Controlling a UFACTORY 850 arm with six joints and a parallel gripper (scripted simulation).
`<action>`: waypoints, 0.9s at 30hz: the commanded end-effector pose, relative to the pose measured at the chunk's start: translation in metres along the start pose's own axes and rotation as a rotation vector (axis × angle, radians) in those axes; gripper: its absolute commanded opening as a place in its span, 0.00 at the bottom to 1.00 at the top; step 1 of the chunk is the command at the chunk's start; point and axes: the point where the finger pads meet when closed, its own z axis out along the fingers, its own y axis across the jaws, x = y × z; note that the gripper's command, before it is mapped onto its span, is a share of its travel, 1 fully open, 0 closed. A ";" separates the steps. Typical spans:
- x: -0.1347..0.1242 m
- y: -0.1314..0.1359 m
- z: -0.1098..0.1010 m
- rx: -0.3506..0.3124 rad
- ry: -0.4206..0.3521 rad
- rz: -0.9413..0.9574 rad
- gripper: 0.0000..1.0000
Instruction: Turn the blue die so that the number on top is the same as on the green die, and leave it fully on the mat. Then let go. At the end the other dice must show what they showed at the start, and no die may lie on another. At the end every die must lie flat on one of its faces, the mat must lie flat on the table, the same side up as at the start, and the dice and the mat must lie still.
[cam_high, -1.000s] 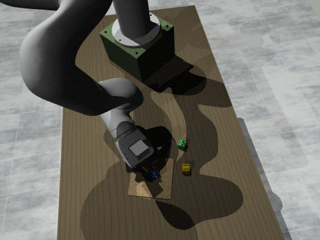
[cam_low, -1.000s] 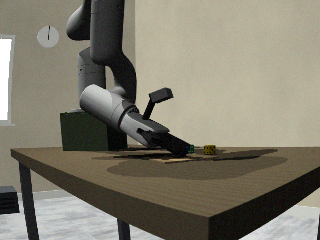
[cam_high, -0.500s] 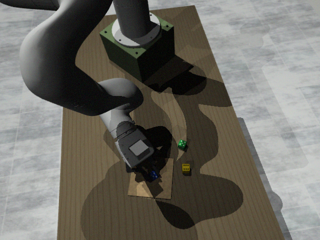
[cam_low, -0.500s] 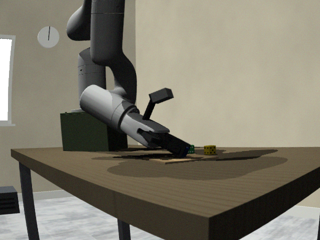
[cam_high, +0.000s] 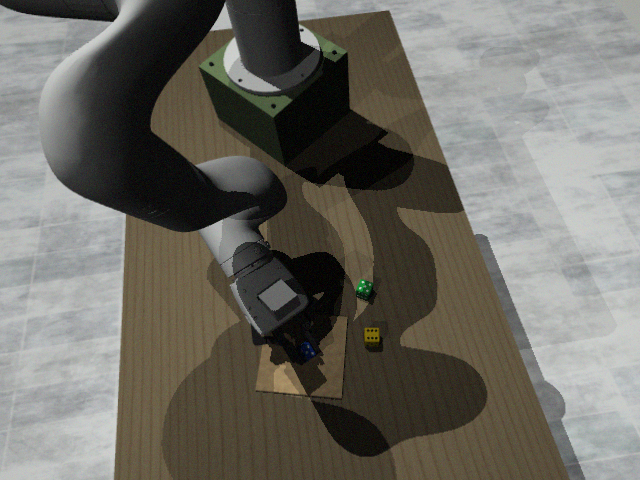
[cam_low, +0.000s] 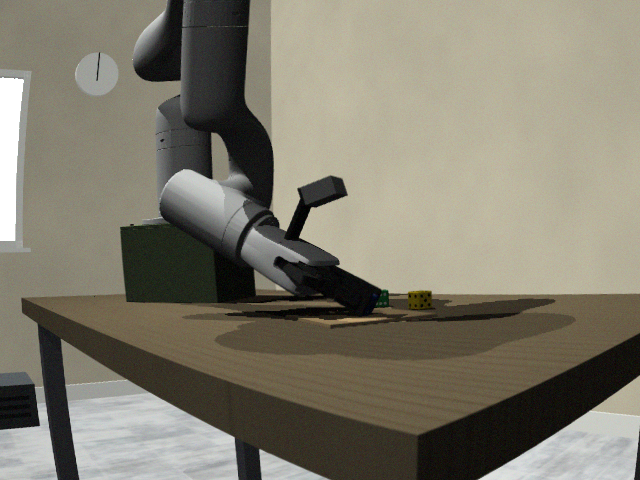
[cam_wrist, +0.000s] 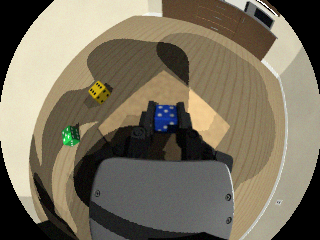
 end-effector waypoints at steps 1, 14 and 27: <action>0.001 0.000 0.000 0.000 0.001 -0.001 0.21; 0.001 0.000 0.000 0.000 0.001 -0.001 0.37; 0.001 0.000 0.000 0.000 0.001 -0.001 0.42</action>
